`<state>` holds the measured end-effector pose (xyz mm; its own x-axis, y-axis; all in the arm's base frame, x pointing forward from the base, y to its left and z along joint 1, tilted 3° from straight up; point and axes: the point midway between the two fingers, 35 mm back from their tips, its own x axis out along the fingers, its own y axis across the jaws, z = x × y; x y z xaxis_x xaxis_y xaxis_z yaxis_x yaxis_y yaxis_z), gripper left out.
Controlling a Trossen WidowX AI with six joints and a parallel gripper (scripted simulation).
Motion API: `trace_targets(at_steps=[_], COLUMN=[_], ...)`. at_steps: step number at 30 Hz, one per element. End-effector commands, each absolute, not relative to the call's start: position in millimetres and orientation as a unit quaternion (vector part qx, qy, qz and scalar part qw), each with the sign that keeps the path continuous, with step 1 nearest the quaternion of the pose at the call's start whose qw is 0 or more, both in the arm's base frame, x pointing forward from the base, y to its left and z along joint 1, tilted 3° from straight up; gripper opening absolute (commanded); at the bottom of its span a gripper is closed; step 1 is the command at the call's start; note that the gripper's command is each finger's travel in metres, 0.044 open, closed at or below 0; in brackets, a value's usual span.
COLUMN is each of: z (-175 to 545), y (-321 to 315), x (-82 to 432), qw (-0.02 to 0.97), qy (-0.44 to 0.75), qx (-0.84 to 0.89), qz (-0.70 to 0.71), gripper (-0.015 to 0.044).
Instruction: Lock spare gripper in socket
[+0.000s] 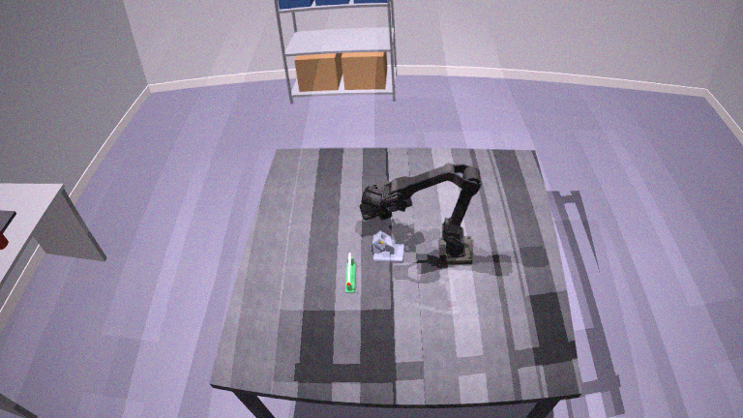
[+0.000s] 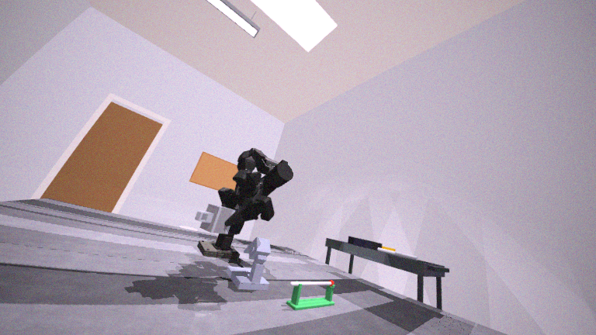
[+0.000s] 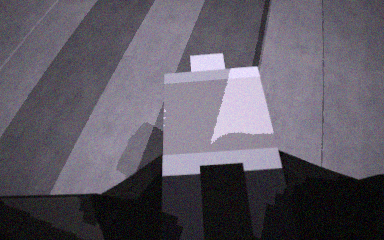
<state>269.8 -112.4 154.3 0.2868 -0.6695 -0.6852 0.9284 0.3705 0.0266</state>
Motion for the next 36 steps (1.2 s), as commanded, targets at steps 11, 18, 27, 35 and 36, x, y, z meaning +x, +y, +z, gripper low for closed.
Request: trace_targets(at_steps=[11, 18, 27, 35, 36], z=[155.9, 157.7, 161.5, 166.3, 167.0], y=[-94.1, -82.0, -65.9, -51.3, -49.4], x=[265.0, 259.9, 251.3, 241.7, 240.4], qw=[0.779, 0.778, 0.773, 0.764, 0.763], qy=[0.398, 0.455, 0.522, 0.575, 0.581], qx=[0.171, 0.145, 0.113, 0.086, 0.083], qz=[-0.453, -0.407, -0.342, -0.279, -0.271], gripper=[0.0, 0.0, 0.0, 0.0, 0.0])
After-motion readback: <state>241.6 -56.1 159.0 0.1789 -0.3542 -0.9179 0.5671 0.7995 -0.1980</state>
